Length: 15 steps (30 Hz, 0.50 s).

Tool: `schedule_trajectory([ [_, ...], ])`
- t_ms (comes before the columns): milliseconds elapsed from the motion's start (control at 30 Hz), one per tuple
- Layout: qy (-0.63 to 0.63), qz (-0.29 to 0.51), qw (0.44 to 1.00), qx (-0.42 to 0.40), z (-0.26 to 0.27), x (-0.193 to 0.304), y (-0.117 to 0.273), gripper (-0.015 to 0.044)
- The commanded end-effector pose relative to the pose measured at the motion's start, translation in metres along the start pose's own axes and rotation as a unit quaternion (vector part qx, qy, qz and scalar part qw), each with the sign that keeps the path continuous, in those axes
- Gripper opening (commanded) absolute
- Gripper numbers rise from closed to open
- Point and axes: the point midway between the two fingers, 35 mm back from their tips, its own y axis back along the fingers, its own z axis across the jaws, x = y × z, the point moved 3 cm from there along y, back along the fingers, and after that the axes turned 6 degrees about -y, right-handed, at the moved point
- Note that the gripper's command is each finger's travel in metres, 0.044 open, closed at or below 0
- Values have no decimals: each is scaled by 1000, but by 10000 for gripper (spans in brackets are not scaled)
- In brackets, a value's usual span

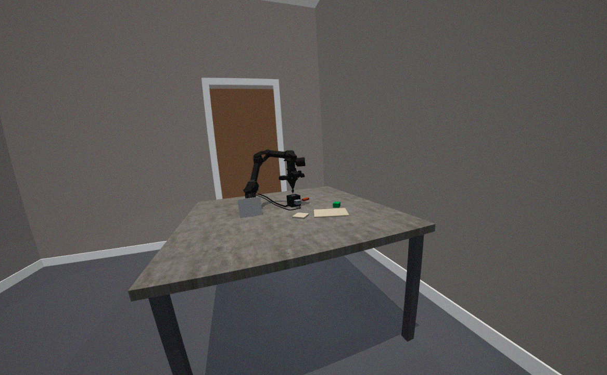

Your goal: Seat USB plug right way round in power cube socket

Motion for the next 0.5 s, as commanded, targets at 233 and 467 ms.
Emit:
schedule_trajectory([
  [233, -7, -4, 1000, 1, -1, -1, -2, 0],
  [467, -10, -5, 1000, 0, -1, -1, -3, 0],
])
